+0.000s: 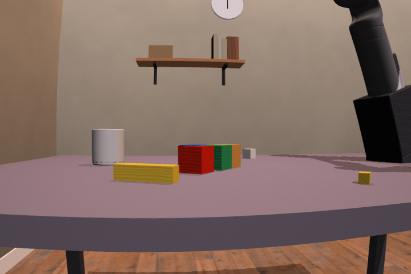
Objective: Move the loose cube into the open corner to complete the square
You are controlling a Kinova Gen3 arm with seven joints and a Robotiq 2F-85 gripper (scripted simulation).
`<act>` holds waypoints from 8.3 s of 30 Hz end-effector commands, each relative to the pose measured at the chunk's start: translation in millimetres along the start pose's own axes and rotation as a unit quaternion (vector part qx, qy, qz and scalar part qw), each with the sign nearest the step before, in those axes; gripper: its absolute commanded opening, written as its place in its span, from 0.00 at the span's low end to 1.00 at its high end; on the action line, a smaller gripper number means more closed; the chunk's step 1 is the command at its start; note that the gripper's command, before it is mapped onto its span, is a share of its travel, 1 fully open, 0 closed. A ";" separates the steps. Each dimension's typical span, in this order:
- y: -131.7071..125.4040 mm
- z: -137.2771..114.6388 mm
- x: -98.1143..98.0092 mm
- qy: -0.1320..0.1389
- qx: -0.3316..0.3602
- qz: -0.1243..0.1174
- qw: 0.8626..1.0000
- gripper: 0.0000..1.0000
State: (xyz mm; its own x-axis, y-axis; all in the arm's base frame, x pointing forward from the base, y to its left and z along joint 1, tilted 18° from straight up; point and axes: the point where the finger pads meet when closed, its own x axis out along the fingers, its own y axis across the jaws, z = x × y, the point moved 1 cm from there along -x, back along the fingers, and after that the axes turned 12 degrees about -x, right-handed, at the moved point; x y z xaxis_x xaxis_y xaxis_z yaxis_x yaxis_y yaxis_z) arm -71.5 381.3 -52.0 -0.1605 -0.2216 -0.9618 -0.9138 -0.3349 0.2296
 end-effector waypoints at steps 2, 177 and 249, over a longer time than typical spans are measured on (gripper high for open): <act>-3.2 0.6 -3.8 -0.006 0.018 0.005 1.000 1.00; -309.5 -155.8 -148.8 -0.192 0.594 -0.049 0.780 1.00; -369.1 -259.0 -183.1 -0.235 0.729 -0.059 0.640 1.00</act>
State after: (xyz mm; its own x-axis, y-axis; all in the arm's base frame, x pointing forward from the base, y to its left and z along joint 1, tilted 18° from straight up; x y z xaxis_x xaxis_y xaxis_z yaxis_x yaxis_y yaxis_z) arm 380.0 317.2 71.9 0.1429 0.1334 -0.9807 -0.3105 0.9469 0.0835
